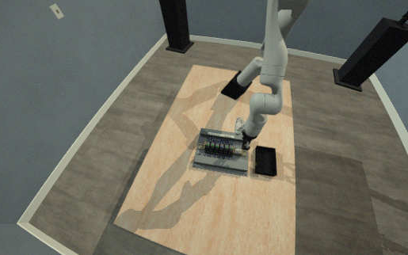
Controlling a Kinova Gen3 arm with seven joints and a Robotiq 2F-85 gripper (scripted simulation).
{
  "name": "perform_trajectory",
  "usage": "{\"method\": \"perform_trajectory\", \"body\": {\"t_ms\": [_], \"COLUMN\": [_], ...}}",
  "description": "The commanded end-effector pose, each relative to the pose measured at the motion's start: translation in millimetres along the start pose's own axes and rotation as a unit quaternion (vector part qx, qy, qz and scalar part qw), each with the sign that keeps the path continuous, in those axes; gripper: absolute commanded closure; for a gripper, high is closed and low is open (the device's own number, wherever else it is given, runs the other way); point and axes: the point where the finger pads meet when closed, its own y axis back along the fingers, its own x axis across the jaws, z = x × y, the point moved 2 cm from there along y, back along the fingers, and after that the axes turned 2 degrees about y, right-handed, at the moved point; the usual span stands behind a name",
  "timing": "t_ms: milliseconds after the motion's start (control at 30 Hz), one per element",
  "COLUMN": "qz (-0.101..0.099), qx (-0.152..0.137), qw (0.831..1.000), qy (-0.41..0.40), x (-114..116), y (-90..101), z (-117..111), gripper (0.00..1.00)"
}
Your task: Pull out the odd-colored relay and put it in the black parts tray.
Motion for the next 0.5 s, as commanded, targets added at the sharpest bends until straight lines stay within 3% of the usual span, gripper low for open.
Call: {"method": "perform_trajectory", "body": {"t_ms": [0,467], "qz": [-0.002,-0.005], "qx": [-0.001,-0.005], "qw": [1.000,1.000], "qy": [0.006,0.016], "x": [-0.8,-1.5], "y": [0.4,0.1], "z": [0.6,2.1], "gripper": [0.39,0.39]}}
